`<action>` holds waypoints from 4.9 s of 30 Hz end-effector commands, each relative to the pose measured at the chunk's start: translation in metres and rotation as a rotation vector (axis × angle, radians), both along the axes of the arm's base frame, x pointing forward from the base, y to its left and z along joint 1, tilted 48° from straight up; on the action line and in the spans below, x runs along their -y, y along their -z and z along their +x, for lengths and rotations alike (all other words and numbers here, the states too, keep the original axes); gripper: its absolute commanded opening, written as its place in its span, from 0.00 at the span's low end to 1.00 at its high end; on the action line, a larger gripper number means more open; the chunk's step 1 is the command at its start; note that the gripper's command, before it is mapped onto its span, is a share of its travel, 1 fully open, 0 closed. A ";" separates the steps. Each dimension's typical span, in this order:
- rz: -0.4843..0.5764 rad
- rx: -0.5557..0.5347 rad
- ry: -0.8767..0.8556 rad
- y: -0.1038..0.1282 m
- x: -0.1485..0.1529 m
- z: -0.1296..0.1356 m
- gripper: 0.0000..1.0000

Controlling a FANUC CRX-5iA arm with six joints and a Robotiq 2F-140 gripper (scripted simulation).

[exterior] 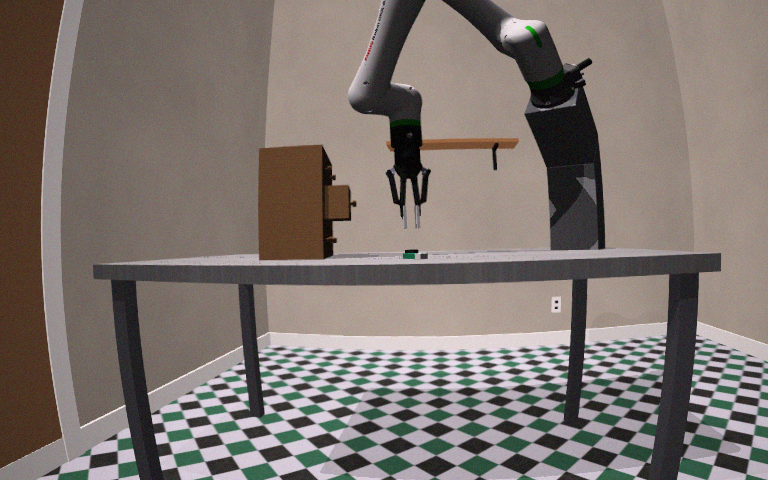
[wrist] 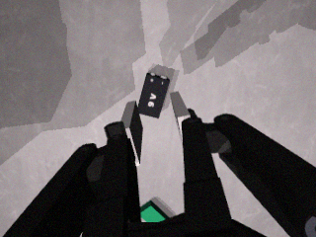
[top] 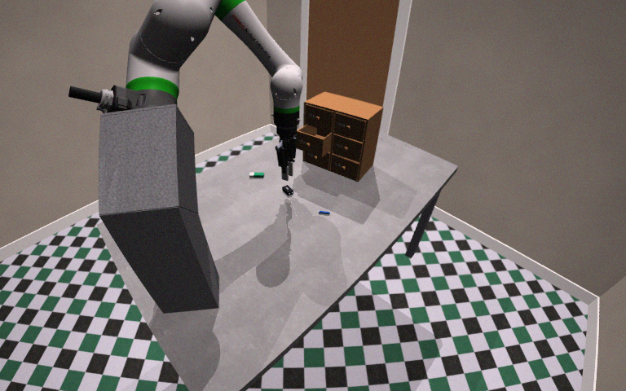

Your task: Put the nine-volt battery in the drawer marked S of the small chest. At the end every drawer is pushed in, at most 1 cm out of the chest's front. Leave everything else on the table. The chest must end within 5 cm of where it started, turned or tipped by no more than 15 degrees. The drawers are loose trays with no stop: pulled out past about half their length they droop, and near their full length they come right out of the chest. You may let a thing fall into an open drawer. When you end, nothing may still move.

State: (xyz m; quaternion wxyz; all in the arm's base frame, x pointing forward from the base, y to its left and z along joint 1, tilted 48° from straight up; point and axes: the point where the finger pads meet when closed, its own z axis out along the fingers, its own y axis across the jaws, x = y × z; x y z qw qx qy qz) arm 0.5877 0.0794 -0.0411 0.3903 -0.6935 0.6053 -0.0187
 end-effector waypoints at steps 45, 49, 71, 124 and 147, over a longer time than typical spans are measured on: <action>-1.220 1.158 -1.670 -0.001 0.000 0.000 0.26; -1.293 1.281 -1.768 -0.001 0.000 0.000 0.26; -1.339 1.398 -1.809 0.004 -0.004 0.004 0.26; -1.339 1.398 -1.809 0.036 -0.027 0.027 0.26; -1.339 1.398 -1.809 0.052 -0.040 0.039 0.26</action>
